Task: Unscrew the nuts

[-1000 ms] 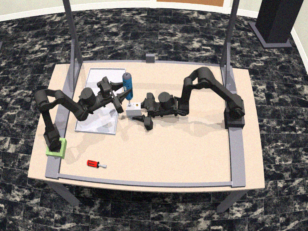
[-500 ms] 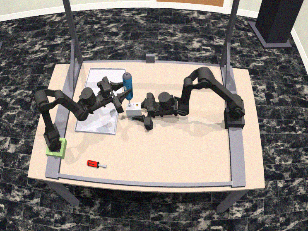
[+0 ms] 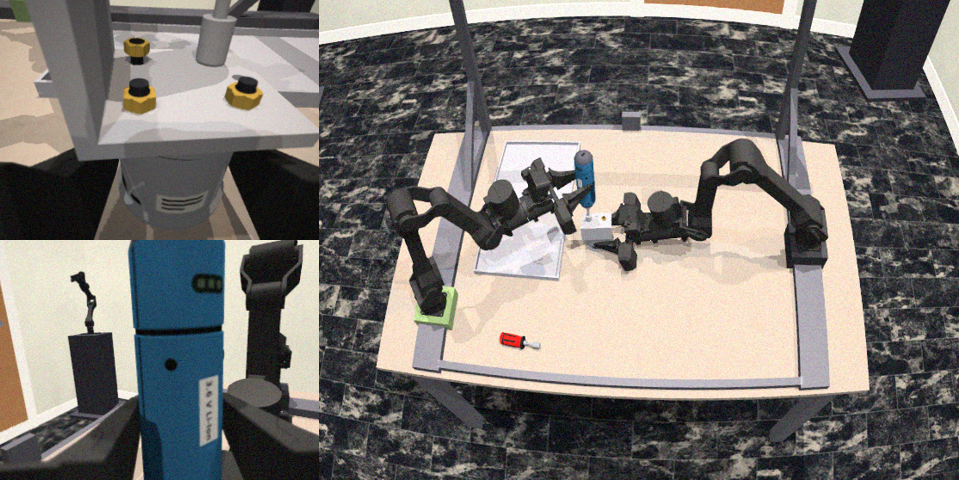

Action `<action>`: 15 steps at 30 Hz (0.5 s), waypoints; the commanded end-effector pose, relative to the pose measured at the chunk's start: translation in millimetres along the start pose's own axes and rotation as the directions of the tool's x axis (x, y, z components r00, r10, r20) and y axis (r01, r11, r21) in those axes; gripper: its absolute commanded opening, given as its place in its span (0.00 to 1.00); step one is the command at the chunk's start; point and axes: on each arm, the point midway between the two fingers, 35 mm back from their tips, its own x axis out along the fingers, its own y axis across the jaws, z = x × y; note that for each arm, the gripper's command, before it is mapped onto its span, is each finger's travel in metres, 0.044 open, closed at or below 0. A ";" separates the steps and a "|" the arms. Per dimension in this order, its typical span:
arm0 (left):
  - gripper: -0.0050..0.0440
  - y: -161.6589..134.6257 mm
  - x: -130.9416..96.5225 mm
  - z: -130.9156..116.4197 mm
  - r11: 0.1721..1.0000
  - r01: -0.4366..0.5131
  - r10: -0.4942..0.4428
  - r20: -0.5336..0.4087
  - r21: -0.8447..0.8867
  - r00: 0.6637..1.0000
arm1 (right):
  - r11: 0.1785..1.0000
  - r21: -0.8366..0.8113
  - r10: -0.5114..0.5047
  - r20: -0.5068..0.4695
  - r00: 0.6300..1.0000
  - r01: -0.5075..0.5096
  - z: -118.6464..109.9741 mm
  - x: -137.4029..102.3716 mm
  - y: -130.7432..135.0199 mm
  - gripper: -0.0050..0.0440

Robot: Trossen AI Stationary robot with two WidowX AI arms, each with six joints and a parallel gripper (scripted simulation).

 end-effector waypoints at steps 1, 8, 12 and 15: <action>0.60 0.1 0.8 15.1 1.000 0.000 0.000 0.036 0.002 0.999 | 1.000 0.007 -0.001 0.057 0.998 0.000 25.9 3.8 -1.6 0.44; 0.60 0.1 0.8 15.1 1.000 0.000 0.000 0.036 0.002 0.999 | 1.000 0.007 -0.001 0.059 0.998 0.000 37.8 5.5 -2.6 0.44; 0.60 0.1 0.8 15.1 1.000 0.000 0.000 0.036 0.002 0.999 | 1.000 0.007 -0.001 0.061 0.998 0.000 41.4 6.6 -2.6 0.44; 0.60 0.1 0.8 15.1 1.000 0.000 0.000 0.036 0.002 0.999 | 1.000 0.006 0.000 0.042 0.999 0.000 33.3 7.1 -2.5 0.44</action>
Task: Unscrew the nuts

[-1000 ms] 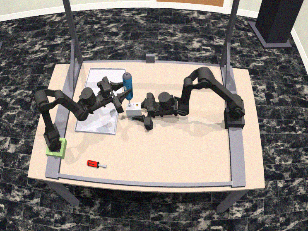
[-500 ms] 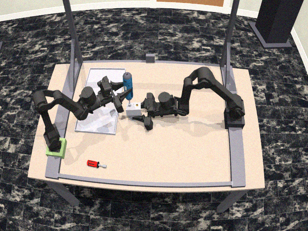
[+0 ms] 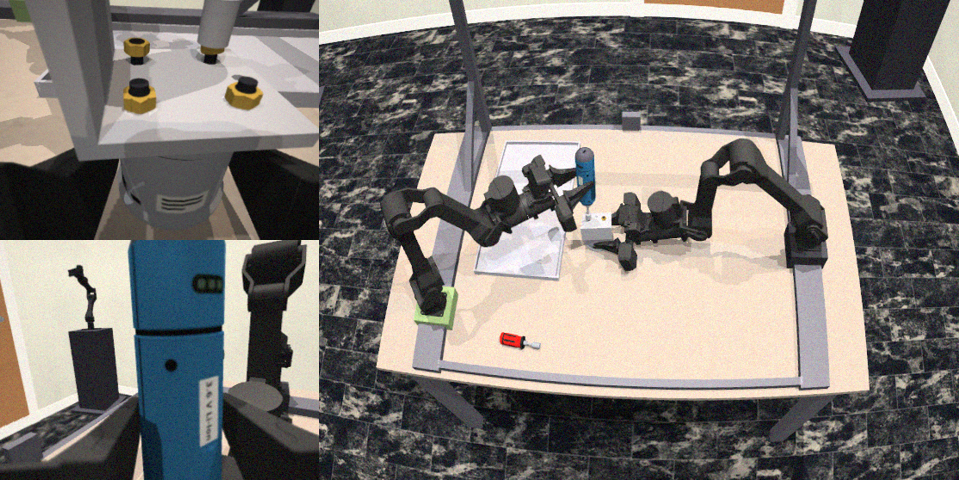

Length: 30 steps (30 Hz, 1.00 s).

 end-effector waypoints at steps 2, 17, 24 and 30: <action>0.60 0.1 0.8 15.1 1.000 0.000 0.000 0.036 0.002 0.999 | 1.000 0.008 -0.005 0.067 0.998 0.004 25.1 3.9 -2.5 0.44; 0.60 0.1 0.8 15.1 1.000 0.000 0.000 0.036 0.002 0.999 | 1.000 0.006 -0.005 0.055 0.998 0.004 19.9 9.1 -2.3 0.44; 0.60 0.1 0.8 15.1 1.000 0.000 0.000 0.036 0.002 0.999 | 1.000 0.007 -0.005 0.066 0.998 0.004 24.9 8.8 -0.3 0.44; 0.60 0.1 0.8 15.1 1.000 0.000 0.000 0.036 0.002 0.999 | 1.000 0.008 -0.005 0.076 0.997 0.004 29.6 8.7 1.2 0.44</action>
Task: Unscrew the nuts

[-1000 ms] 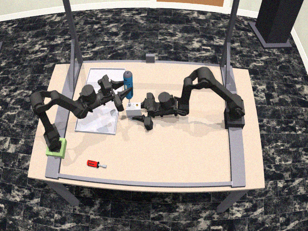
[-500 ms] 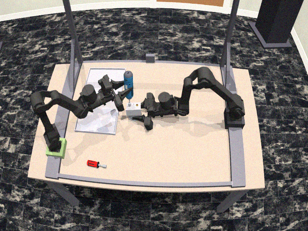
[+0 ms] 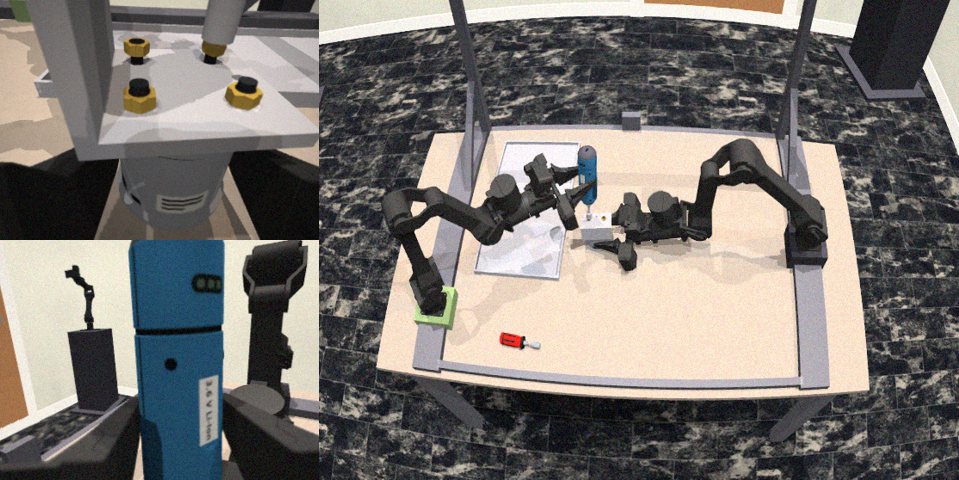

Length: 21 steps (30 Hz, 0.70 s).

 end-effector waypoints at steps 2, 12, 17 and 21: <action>0.60 0.1 0.8 15.1 1.000 0.000 0.000 0.036 0.002 0.999 | 1.000 0.007 -0.002 0.064 0.998 0.001 23.9 3.9 0.9 0.44; 0.60 0.1 0.8 15.1 1.000 0.000 0.000 0.036 0.002 0.999 | 1.000 0.007 -0.002 0.064 0.998 0.001 26.4 0.3 -0.4 0.44; 0.60 0.1 0.8 15.1 1.000 0.000 0.000 0.036 0.002 0.999 | 1.000 0.007 -0.002 0.064 0.998 0.001 28.1 -1.6 -1.6 0.44; 0.60 0.1 0.8 15.1 1.000 0.000 0.000 0.036 0.002 0.999 | 1.000 0.007 -0.002 0.064 0.998 0.001 29.0 -1.7 -2.6 0.44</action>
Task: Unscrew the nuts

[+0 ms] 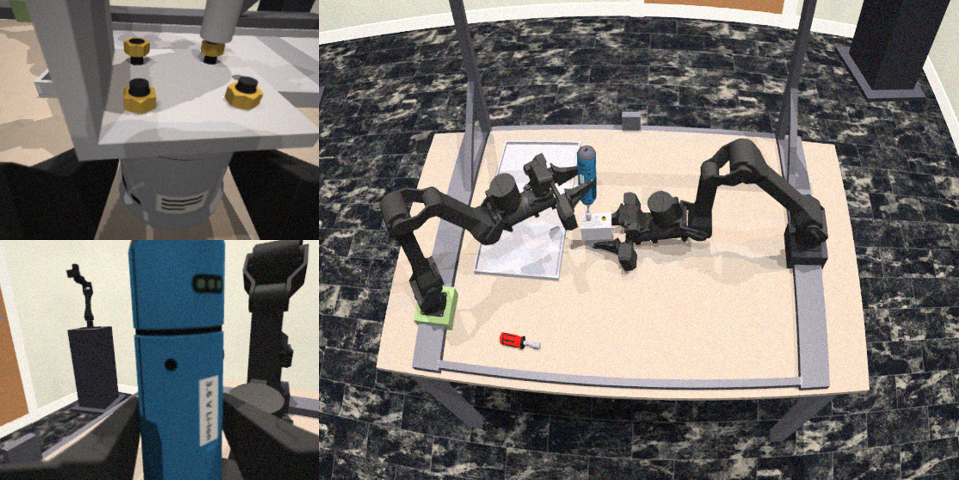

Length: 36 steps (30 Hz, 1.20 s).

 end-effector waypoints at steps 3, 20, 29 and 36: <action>0.60 0.1 0.8 15.1 1.000 0.000 0.000 0.036 0.002 0.999 | 1.000 0.008 -0.003 0.073 0.997 0.002 29.0 -0.5 -3.4 0.44; 0.60 0.1 0.8 15.1 1.000 0.000 0.000 0.036 0.002 0.999 | 1.000 0.008 -0.006 0.074 0.997 0.006 35.7 5.0 -0.2 0.44; 0.60 0.1 0.8 15.1 1.000 0.000 0.000 0.036 0.002 0.999 | 1.000 0.007 -0.002 0.072 0.997 0.001 41.2 5.8 3.1 0.44; 0.60 0.1 0.8 15.1 1.000 0.000 0.000 0.036 0.002 0.999 | 1.000 0.007 -0.001 0.072 0.997 0.001 53.7 3.0 1.4 0.44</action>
